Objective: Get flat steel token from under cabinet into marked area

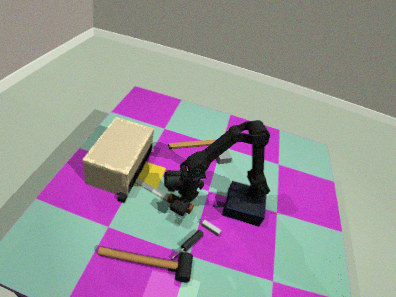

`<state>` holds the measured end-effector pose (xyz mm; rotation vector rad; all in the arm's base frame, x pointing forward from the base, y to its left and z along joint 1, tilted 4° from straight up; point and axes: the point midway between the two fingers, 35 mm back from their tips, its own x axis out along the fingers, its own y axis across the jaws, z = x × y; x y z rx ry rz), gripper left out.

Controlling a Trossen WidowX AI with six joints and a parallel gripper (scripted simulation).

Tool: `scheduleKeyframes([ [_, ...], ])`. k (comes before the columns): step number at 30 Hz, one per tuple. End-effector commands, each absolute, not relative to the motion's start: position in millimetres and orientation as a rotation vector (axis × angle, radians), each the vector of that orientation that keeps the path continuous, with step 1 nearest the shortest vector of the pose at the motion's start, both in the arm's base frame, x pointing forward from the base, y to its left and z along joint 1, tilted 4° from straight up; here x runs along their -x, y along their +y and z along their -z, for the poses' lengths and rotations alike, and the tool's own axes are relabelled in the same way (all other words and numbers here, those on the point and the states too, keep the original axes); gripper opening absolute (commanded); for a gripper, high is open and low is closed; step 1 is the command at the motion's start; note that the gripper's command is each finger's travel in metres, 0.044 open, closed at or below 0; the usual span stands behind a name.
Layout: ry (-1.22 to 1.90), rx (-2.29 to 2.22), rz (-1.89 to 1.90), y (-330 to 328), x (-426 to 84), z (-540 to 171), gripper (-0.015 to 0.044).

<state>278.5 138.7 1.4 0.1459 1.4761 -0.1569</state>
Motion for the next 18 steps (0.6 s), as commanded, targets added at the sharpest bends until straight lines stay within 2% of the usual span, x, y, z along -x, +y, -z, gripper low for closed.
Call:
scheduleKeyframes([
  [1, 1.476, -0.145, 0.153, 138, -286, -2, 0.0],
  [18, 1.474, -0.145, 0.153, 134, -308, -5, 0.0],
])
